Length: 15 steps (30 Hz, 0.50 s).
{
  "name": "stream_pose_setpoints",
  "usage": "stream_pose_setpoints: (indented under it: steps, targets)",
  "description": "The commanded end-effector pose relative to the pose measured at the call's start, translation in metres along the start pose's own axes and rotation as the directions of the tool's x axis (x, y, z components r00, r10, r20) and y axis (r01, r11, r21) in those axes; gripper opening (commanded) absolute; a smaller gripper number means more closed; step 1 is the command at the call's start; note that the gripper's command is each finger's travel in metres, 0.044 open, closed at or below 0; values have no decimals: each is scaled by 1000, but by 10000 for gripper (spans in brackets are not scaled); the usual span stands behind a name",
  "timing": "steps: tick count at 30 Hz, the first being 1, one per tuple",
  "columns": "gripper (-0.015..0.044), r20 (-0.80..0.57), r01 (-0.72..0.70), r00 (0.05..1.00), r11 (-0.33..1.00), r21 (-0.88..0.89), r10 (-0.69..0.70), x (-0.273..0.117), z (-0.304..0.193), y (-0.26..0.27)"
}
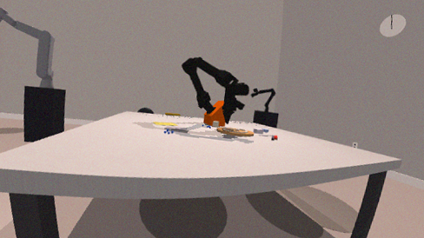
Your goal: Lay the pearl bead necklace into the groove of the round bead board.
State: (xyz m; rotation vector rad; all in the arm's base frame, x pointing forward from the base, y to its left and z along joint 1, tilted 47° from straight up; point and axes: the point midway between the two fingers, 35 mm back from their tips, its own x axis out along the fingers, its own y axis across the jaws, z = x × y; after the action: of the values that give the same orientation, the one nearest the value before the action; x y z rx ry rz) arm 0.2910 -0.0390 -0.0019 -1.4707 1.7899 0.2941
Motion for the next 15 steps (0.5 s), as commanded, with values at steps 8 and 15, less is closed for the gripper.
stream_pose_setpoints:
  steps: [8,15]
  targets:
    - [120,-12,-6,1000,1000,-9,5,19,-3,3]
    - [120,-15,-7,1000,1000,-11,7,28,-4,4]
